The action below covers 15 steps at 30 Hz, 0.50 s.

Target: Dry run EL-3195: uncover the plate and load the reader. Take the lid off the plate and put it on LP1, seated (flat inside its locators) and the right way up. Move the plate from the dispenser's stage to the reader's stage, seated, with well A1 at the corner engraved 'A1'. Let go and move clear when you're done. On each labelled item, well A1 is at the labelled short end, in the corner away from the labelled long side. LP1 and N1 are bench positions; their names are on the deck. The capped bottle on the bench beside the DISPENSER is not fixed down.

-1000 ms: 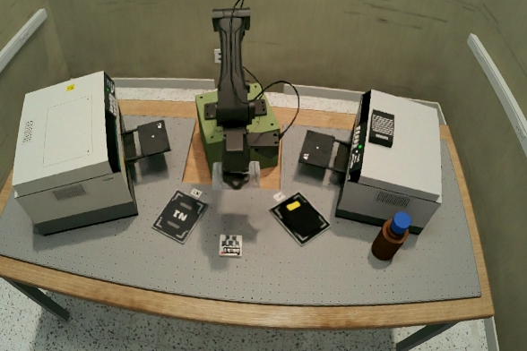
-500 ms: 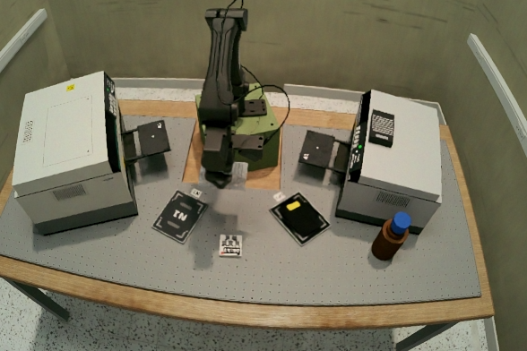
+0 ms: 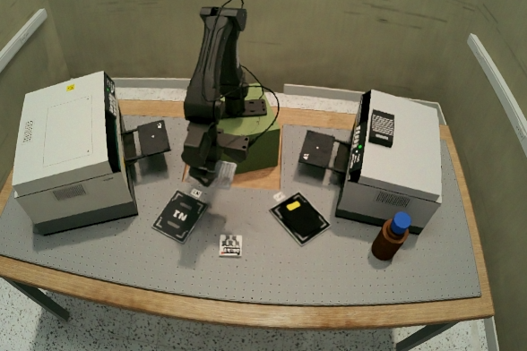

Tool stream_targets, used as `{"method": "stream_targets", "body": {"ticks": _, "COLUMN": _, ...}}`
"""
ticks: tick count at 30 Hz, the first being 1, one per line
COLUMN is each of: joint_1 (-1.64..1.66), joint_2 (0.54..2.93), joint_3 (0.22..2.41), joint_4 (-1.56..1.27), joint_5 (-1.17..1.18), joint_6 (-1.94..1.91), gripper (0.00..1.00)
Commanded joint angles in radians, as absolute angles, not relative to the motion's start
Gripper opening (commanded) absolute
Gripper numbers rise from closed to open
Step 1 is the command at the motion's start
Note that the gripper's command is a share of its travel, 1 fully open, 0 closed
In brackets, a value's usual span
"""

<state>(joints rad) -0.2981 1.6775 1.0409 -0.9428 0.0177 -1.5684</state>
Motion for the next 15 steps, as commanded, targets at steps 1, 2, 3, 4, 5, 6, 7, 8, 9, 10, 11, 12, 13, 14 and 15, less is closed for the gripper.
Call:
{"method": "stream_targets", "body": {"ticks": 1, "joint_1": -0.330, "joint_2": 1.638, "joint_3": 1.075, "joint_4": -0.961, "joint_5": 0.000, "joint_6": -1.554, "gripper": 0.86}}
{"method": "stream_targets", "body": {"ticks": 2, "joint_1": -0.330, "joint_2": 1.638, "joint_3": 1.075, "joint_4": -0.961, "joint_5": 0.000, "joint_6": -1.554, "gripper": 0.86}}
{"method": "stream_targets", "body": {"ticks": 3, "joint_1": -0.330, "joint_2": 1.638, "joint_3": 1.075, "joint_4": -0.961, "joint_5": 0.000, "joint_6": -1.554, "gripper": 0.86}}
{"method": "stream_targets", "body": {"ticks": 4, "joint_1": -0.340, "joint_2": 1.638, "joint_3": 1.075, "joint_4": -0.962, "joint_5": 0.000, "joint_6": -1.553, "gripper": 0.86}}
{"method": "stream_targets", "body": {"ticks": 5, "joint_1": -0.349, "joint_2": 1.637, "joint_3": 1.075, "joint_4": -0.963, "joint_5": 0.000, "joint_6": -1.550, "gripper": 0.86}}
{"method": "stream_targets", "body": {"ticks": 6, "joint_1": -0.359, "joint_2": 1.637, "joint_3": 1.076, "joint_4": -0.963, "joint_5": 0.000, "joint_6": -1.548, "gripper": 0.86}}
{"method": "stream_targets", "body": {"ticks": 7, "joint_1": -0.368, "joint_2": 1.636, "joint_3": 1.076, "joint_4": -0.964, "joint_5": 0.001, "joint_6": -1.572, "gripper": 0.86}}
{"method": "stream_targets", "body": {"ticks": 8, "joint_1": -0.377, "joint_2": 1.636, "joint_3": 1.076, "joint_4": -0.964, "joint_5": 0.001, "joint_6": -1.581, "gripper": 0.86}}
{"method": "stream_targets", "body": {"ticks": 9, "joint_1": -0.386, "joint_2": 1.636, "joint_3": 1.077, "joint_4": -0.965, "joint_5": 0.001, "joint_6": -1.590, "gripper": 0.86}}
{"method": "stream_targets", "body": {"ticks": 10, "joint_1": -0.396, "joint_2": 1.635, "joint_3": 1.077, "joint_4": -0.965, "joint_5": 0.001, "joint_6": -1.588, "gripper": 0.86}}
{"method": "stream_targets", "body": {"ticks": 11, "joint_1": -0.405, "joint_2": 1.634, "joint_3": 1.077, "joint_4": -0.966, "joint_5": 0.001, "joint_6": -1.586, "gripper": 0.86}}
{"method": "stream_targets", "body": {"ticks": 12, "joint_1": -0.415, "joint_2": 1.634, "joint_3": 1.077, "joint_4": -0.967, "joint_5": 0.000, "joint_6": -1.584, "gripper": 0.86}}
{"method": "stream_targets", "body": {"ticks": 13, "joint_1": -0.425, "joint_2": 1.633, "joint_3": 1.077, "joint_4": -0.967, "joint_5": 0.000, "joint_6": -1.578, "gripper": 0.86}}
{"method": "stream_targets", "body": {"ticks": 14, "joint_1": -0.434, "joint_2": 1.633, "joint_3": 1.078, "joint_4": -0.968, "joint_5": 0.000, "joint_6": -1.570, "gripper": 0.86}}
{"method": "stream_targets", "body": {"ticks": 15, "joint_1": -0.444, "joint_2": 1.632, "joint_3": 1.078, "joint_4": -0.968, "joint_5": 0.000, "joint_6": -1.564, "gripper": 0.86}}
